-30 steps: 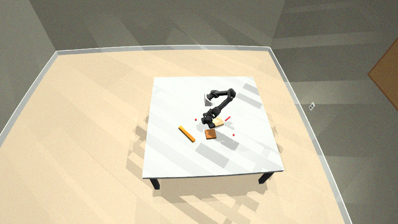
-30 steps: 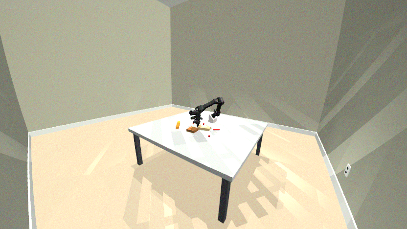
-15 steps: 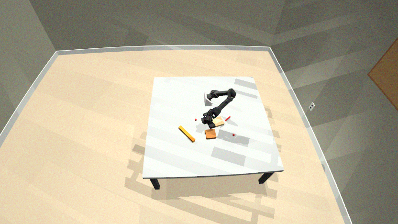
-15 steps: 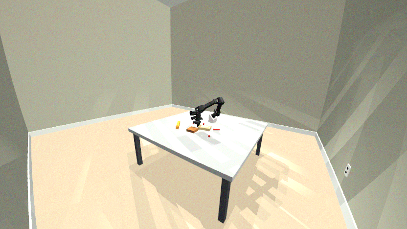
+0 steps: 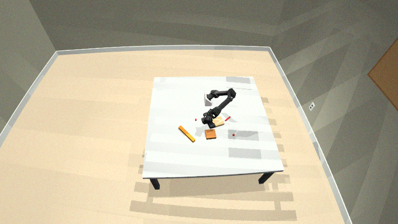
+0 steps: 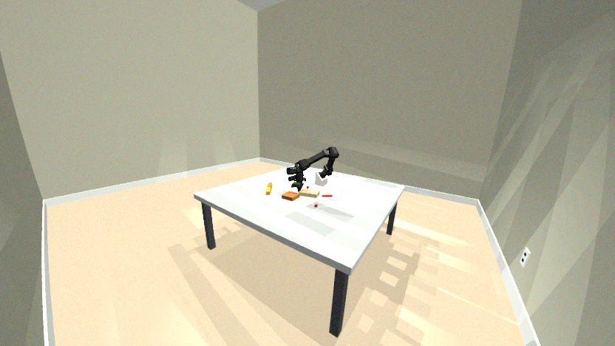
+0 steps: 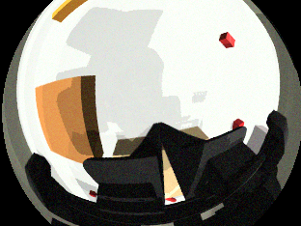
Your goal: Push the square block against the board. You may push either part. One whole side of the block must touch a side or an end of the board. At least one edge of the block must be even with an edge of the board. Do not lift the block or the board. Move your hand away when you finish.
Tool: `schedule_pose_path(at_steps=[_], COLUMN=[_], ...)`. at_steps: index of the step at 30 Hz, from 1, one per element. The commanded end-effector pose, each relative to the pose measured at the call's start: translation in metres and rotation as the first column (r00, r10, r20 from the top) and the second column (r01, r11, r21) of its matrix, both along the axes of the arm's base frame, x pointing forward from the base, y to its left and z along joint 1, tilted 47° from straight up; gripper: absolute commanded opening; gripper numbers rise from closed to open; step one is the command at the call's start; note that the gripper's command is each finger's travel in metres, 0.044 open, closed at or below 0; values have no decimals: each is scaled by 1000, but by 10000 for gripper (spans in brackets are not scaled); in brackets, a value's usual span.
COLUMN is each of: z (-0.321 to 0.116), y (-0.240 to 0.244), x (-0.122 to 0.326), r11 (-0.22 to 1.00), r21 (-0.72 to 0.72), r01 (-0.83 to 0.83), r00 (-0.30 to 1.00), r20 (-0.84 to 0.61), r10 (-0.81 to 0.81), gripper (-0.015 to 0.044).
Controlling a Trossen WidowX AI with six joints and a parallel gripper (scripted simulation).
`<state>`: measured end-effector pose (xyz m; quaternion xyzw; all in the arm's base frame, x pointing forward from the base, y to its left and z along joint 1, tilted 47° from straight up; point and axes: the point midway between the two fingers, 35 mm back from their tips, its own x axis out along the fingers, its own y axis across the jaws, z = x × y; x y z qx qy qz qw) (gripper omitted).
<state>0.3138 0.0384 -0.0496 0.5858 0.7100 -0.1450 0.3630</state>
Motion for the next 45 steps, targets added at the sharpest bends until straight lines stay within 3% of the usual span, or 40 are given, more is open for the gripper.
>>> schedule_pose_path(at_steps=[1,45], z=[0,-21], y=[2,-18], x=[-1,11], r11=[1000,1000], r21=[5,3], r01=[-1,-1], r00=[1000,1000], r20=[-5,-4], r10=[1,1], gripper=[0,0])
